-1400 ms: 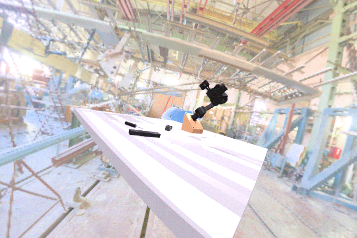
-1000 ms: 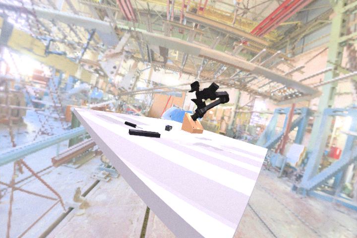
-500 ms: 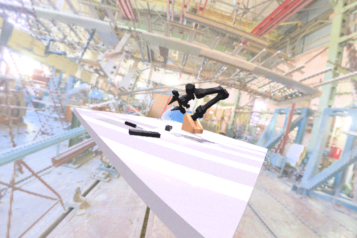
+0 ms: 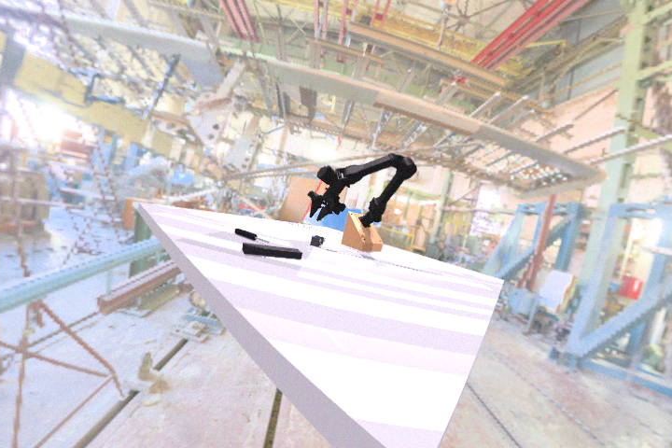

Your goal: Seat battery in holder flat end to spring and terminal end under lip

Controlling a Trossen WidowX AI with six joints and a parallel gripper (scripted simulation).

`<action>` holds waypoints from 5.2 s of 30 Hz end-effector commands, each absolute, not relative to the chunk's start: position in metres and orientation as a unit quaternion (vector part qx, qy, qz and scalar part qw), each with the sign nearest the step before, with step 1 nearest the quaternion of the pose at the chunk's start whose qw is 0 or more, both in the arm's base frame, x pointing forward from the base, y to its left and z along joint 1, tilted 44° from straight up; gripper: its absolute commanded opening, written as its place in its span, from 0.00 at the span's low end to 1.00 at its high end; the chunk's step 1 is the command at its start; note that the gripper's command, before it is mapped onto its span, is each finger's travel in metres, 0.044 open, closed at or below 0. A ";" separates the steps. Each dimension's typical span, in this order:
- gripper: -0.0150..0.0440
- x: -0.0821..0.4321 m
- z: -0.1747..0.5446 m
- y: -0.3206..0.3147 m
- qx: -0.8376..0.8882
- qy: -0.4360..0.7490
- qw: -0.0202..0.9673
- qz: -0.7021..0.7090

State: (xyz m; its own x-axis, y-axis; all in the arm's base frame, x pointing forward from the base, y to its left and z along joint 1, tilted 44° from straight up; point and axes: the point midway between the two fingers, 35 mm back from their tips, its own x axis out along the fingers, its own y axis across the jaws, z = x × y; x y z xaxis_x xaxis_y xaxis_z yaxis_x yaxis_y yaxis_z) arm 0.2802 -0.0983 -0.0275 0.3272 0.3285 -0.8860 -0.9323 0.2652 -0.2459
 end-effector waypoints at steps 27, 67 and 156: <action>0.66 0.222 -0.093 -0.067 -0.374 0.205 0.664 0.614; 0.39 0.226 -0.114 -0.046 -0.375 0.202 0.664 0.615; 0.39 0.323 -0.037 -0.024 0.163 0.408 0.833 0.336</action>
State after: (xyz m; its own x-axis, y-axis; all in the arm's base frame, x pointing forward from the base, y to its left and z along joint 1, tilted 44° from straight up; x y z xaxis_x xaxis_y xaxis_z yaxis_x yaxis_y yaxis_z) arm 0.3233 -0.0251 -0.0346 0.4279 0.6904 -0.5833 -0.4347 0.7230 0.5369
